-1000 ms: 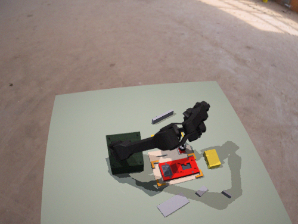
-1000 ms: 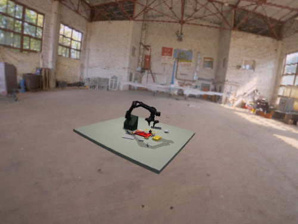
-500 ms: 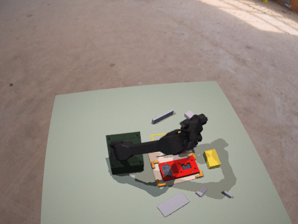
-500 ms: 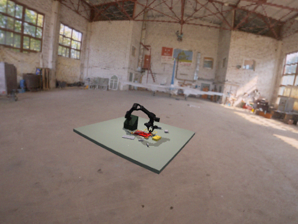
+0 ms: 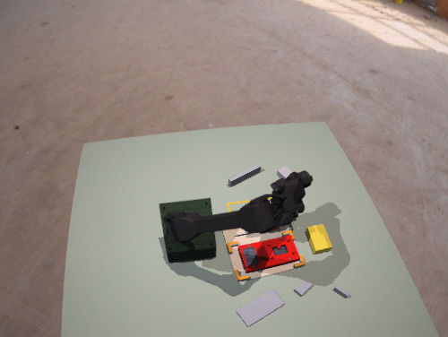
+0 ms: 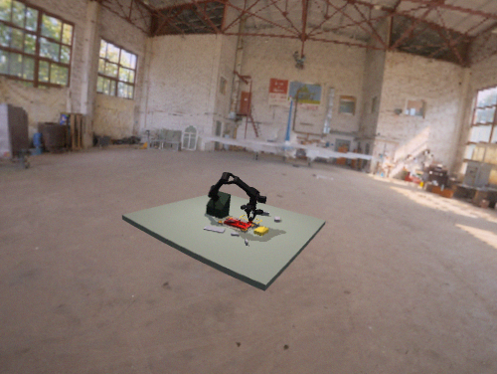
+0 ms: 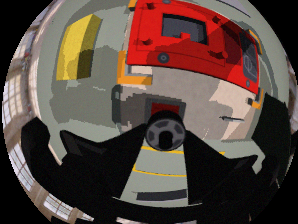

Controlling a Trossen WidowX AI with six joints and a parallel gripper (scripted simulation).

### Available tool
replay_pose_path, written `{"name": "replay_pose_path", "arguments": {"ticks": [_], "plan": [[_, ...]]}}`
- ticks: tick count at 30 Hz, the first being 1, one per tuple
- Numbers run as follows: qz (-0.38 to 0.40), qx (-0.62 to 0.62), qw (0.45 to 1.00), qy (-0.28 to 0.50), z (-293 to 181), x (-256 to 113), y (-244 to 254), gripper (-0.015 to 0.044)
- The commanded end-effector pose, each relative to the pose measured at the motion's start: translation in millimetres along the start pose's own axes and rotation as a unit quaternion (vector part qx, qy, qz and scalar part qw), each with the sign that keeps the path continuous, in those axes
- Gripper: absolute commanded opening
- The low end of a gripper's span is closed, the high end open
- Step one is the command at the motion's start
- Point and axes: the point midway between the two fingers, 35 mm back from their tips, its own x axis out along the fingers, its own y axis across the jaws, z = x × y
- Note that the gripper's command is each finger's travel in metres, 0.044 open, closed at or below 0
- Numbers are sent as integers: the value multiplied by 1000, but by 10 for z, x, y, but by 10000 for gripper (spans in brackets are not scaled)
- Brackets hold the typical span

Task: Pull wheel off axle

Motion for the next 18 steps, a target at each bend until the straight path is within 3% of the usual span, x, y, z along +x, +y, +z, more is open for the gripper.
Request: {"name": "replay_pose_path", "arguments": {"ticks": [1,5,18], "plan": [[-1,0,1000,0,1,-2,-4,89],[-1,0,1000,0,1,-14,-3,0],[0,0,1000,0,-1,-57,-2,0]]}}
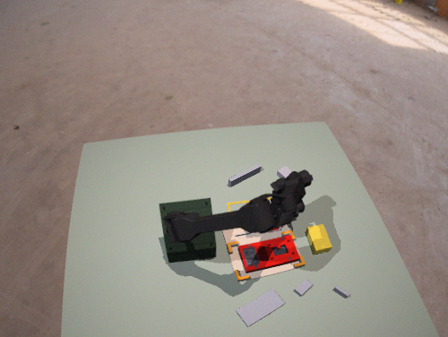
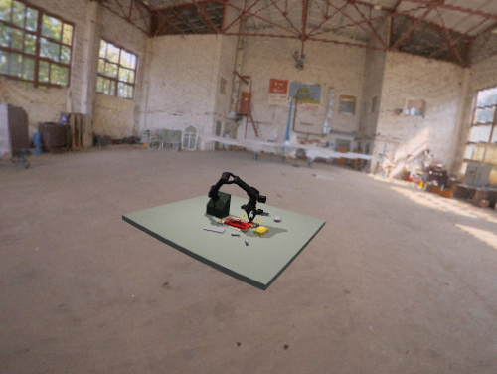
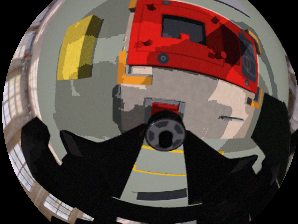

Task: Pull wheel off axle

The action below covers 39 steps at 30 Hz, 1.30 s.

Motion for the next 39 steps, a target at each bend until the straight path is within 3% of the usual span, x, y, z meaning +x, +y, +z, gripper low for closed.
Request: {"name": "replay_pose_path", "arguments": {"ticks": [1,39], "plan": [[0,-1,1000,0,-6,-30,-7,0],[2,-2,1000,0,-9,-155,-6,0]]}}
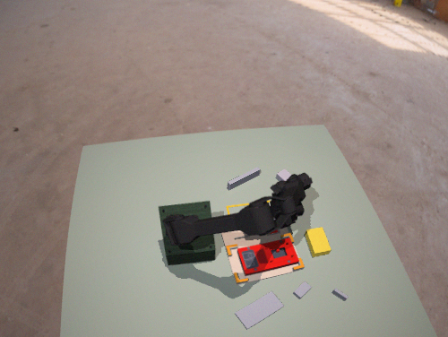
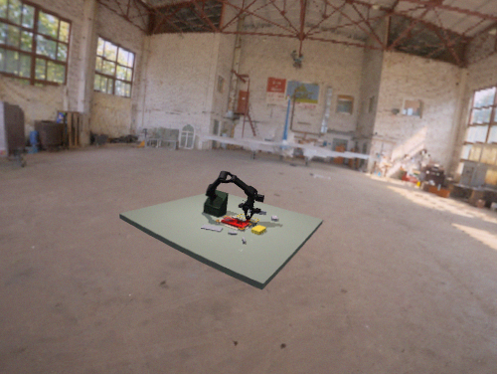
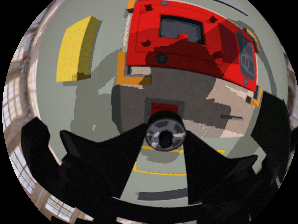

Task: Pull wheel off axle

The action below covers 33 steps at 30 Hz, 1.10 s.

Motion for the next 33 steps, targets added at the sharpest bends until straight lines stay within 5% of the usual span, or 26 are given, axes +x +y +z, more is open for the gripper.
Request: {"name": "replay_pose_path", "arguments": {"ticks": [1,33], "plan": [[6,-12,1000,0,-25,-134,-18,0],[7,-12,1000,0,-26,-240,-22,0]]}}
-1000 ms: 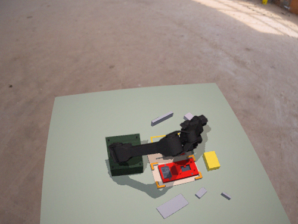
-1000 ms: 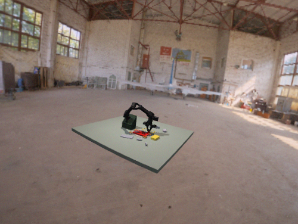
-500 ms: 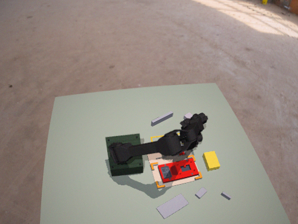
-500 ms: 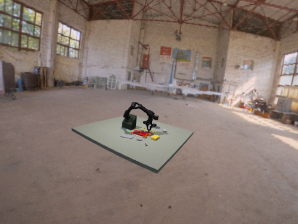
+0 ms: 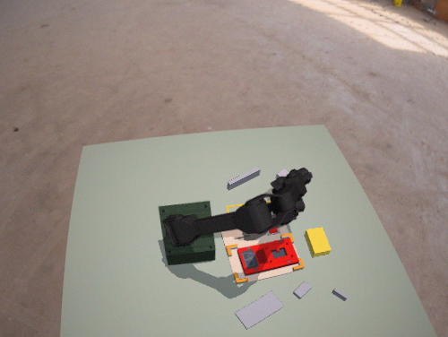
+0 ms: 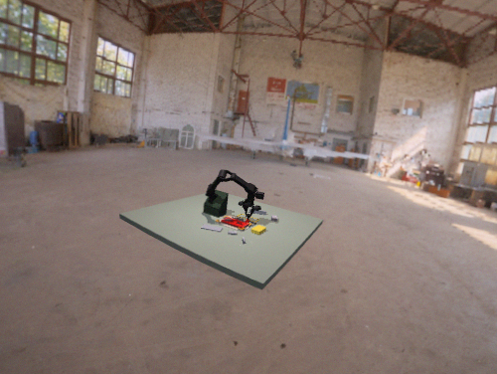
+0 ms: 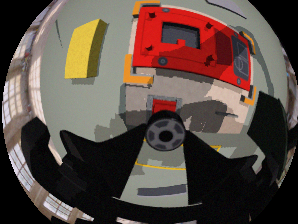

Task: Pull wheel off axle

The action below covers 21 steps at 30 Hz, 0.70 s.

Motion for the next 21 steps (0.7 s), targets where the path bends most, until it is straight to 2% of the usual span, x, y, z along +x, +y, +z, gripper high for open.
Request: {"name": "replay_pose_path", "arguments": {"ticks": [1,21], "plan": [[3,-3,1000,1,-9,-59,-5,0],[4,-3,1000,1,-9,-130,-7,0]]}}
